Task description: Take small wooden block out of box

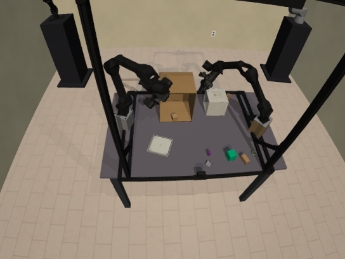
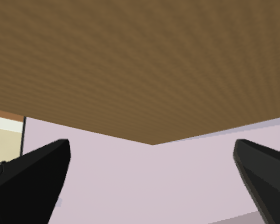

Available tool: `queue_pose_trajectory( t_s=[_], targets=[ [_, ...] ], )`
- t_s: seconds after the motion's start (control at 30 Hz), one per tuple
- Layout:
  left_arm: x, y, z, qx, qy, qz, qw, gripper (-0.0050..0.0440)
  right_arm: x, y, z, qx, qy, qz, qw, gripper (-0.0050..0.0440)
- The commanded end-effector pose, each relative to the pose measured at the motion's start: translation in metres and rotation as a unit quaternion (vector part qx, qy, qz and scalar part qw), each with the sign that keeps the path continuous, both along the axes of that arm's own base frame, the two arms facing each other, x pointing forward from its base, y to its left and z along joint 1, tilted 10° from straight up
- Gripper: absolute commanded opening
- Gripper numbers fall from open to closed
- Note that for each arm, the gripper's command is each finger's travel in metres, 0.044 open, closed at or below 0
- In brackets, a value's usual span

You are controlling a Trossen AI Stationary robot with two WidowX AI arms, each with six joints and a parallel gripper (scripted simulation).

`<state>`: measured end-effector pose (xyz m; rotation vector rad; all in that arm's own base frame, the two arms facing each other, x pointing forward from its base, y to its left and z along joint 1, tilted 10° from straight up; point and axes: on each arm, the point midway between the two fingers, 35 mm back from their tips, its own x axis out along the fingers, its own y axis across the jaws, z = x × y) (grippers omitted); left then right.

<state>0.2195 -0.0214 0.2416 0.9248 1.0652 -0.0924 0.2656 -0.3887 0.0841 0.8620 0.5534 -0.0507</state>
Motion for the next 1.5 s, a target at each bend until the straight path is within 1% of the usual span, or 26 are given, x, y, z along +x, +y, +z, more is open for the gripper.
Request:
queue_pose_trajectory(
  t_s=[0.0,0.03,0.1,0.13,0.2,0.4,0.6,0.67,0.7,0.73,0.77,0.97,1.17,1.23,1.27,1.33,1.47],
  targets=[
    [0.022,-0.007,-0.007,-0.026,-0.017,0.076,0.997,0.04,0.021,0.028,0.0,-0.033,0.028,0.006,0.999,0.04],
    [0.027,-0.009,-0.01,-0.033,-0.021,0.094,0.995,0.04,0.026,0.035,-0.002,-0.038,0.035,0.01,0.999,0.04],
    [0.027,-0.009,-0.01,-0.033,-0.021,0.094,0.995,0.04,0.026,0.035,-0.002,-0.038,0.035,0.01,0.999,0.04],
    [0.032,-0.01,-0.013,-0.04,-0.025,0.112,0.993,0.04,0.031,0.04,-0.003,-0.053,0.039,0.015,0.998,0.04],
    [0.048,-0.015,-0.025,-0.061,-0.04,0.17,0.983,0.04,0.044,0.064,-0.008,-0.07,0.062,0.029,0.995,0.04],
    [0.076,-0.02,-0.052,-0.088,-0.072,0.288,0.951,0.04,0.07,0.122,-0.013,-0.118,0.095,0.063,0.986,0.04],
    [0.097,-0.022,-0.078,-0.11,-0.111,0.392,0.906,0.04,0.084,0.17,-0.015,-0.165,0.108,0.086,0.977,0.04],
    [0.097,-0.022,-0.078,-0.11,-0.111,0.392,0.906,0.04,0.084,0.17,-0.015,-0.165,0.108,0.086,0.977,0.04],
    [0.1,-0.022,-0.083,-0.122,-0.128,0.423,0.889,0.04,0.086,0.178,-0.016,-0.172,0.11,0.089,0.975,0.04],
    [0.106,-0.021,-0.092,-0.12,-0.136,0.445,0.877,0.04,0.088,0.194,-0.016,-0.186,0.111,0.096,0.971,0.04],
    [0.109,-0.021,-0.098,-0.121,-0.143,0.461,0.867,0.04,0.089,0.204,-0.016,-0.195,0.112,0.101,0.969,0.04],
    [0.123,-0.018,-0.128,-0.132,-0.193,0.549,0.802,0.04,0.09,0.252,-0.017,-0.236,0.109,0.118,0.958,0.04],
    [0.135,-0.013,-0.159,-0.138,-0.248,0.623,0.729,0.04,0.084,0.295,-0.018,-0.273,0.098,0.132,0.948,0.04],
    [0.135,-0.013,-0.159,-0.138,-0.248,0.623,0.729,0.04,0.084,0.295,-0.018,-0.273,0.098,0.132,0.948,0.04],
    [0.136,-0.012,-0.164,-0.147,-0.268,0.644,0.701,0.04,0.082,0.302,-0.018,-0.279,0.095,0.133,0.946,0.04],
    [0.14,-0.009,-0.182,-0.141,-0.29,0.667,0.671,0.04,0.076,0.323,-0.019,-0.297,0.085,0.139,0.941,0.04],
    [0.144,-0.004,-0.204,-0.143,-0.33,0.702,0.615,0.04,0.065,0.347,-0.02,-0.318,0.07,0.144,0.935,0.04]
  ],
)
